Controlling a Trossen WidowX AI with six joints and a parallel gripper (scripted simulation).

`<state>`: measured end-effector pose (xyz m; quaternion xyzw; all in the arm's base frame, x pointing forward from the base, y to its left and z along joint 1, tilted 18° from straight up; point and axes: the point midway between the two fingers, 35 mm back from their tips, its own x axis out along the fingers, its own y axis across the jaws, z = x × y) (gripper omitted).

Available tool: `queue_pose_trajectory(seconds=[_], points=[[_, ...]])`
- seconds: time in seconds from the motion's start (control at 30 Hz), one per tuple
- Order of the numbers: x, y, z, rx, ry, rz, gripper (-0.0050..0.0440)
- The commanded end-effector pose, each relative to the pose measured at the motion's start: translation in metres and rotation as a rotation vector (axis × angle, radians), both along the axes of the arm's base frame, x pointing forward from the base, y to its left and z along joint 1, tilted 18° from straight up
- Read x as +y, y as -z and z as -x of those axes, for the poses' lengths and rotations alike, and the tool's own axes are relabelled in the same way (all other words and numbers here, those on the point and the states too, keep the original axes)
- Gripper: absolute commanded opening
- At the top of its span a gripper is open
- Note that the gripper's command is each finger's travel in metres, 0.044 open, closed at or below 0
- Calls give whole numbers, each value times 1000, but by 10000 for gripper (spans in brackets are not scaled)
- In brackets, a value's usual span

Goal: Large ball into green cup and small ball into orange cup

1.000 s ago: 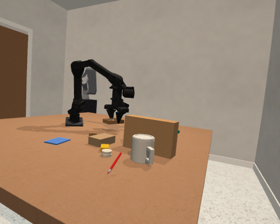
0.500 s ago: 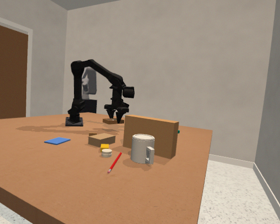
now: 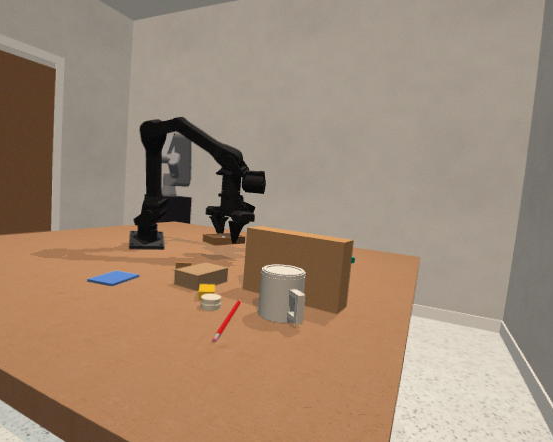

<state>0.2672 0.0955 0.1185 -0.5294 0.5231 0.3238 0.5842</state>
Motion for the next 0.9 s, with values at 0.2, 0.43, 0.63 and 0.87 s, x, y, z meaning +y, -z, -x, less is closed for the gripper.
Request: queue_pose_trajectory(seconds=[0.2,0.43,0.63,0.87], points=[[-1,0,0,-5,6,3,0],[-1,0,0,-5,6,3,0],[-1,0,0,-5,6,3,0],[-1,0,0,2,5,-4,0]])
